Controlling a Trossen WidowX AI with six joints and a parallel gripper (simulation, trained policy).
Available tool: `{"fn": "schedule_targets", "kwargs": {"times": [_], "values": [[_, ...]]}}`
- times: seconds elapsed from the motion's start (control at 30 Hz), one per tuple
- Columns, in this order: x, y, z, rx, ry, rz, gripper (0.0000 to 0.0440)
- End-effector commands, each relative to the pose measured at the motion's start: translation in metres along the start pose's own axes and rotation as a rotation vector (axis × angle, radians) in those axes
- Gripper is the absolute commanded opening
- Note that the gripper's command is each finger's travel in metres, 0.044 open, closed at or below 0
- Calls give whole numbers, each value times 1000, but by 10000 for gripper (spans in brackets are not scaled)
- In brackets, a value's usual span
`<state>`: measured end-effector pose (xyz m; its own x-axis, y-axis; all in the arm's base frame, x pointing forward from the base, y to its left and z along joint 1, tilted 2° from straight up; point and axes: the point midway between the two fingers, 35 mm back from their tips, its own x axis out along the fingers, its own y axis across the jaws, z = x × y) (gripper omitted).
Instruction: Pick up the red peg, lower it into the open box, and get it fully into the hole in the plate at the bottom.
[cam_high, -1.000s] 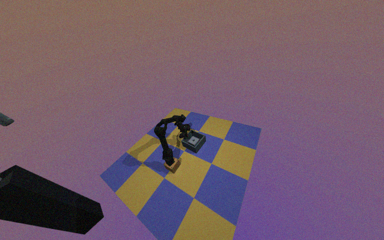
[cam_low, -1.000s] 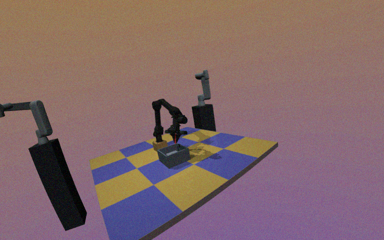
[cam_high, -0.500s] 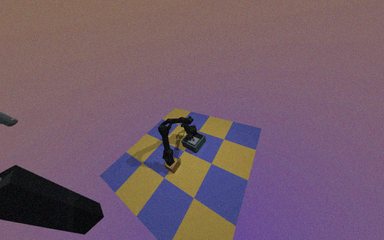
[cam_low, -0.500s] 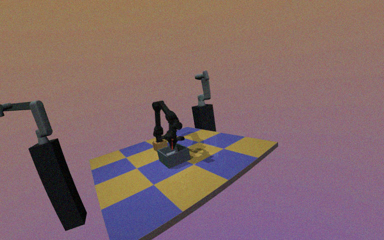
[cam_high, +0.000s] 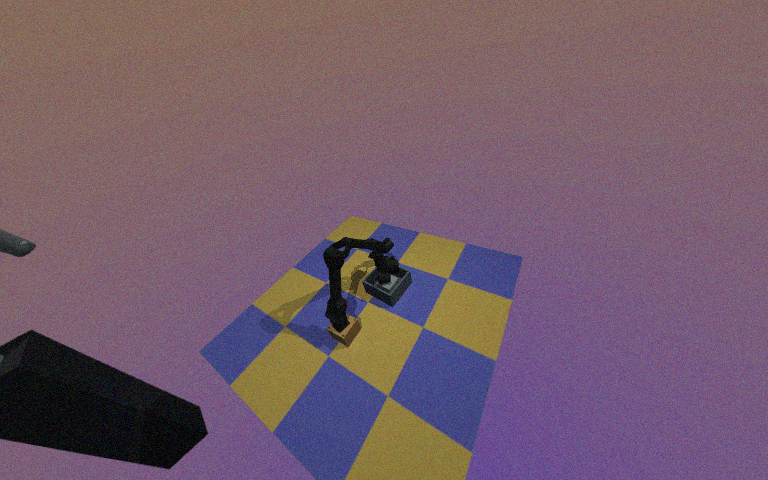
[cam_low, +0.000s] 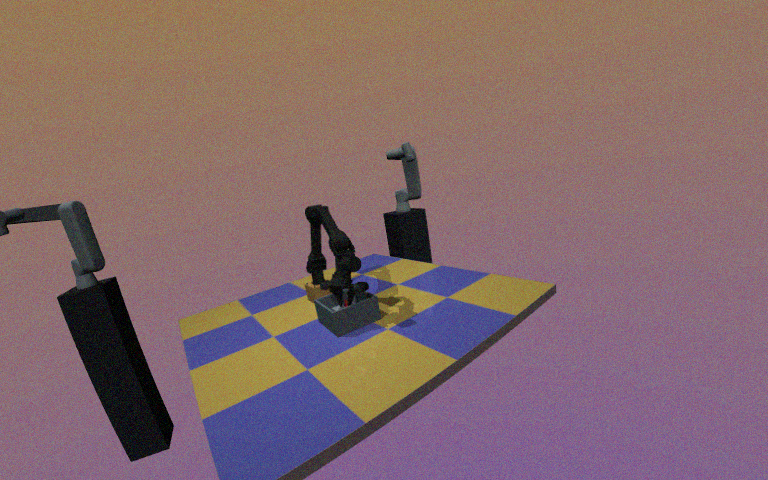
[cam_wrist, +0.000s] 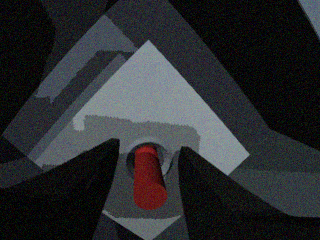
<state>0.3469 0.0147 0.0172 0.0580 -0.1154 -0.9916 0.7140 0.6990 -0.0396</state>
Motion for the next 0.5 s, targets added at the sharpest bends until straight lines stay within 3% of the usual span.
{"fn": "schedule_targets", "kwargs": {"times": [0.0, 0.3, 0.47], "values": [[-2, 4, 10, -5, 14, 8, 221], [-14, 24, 33, 13, 56, 50, 430], [-23, 41, 46, 16, 68, 103, 440]]}}
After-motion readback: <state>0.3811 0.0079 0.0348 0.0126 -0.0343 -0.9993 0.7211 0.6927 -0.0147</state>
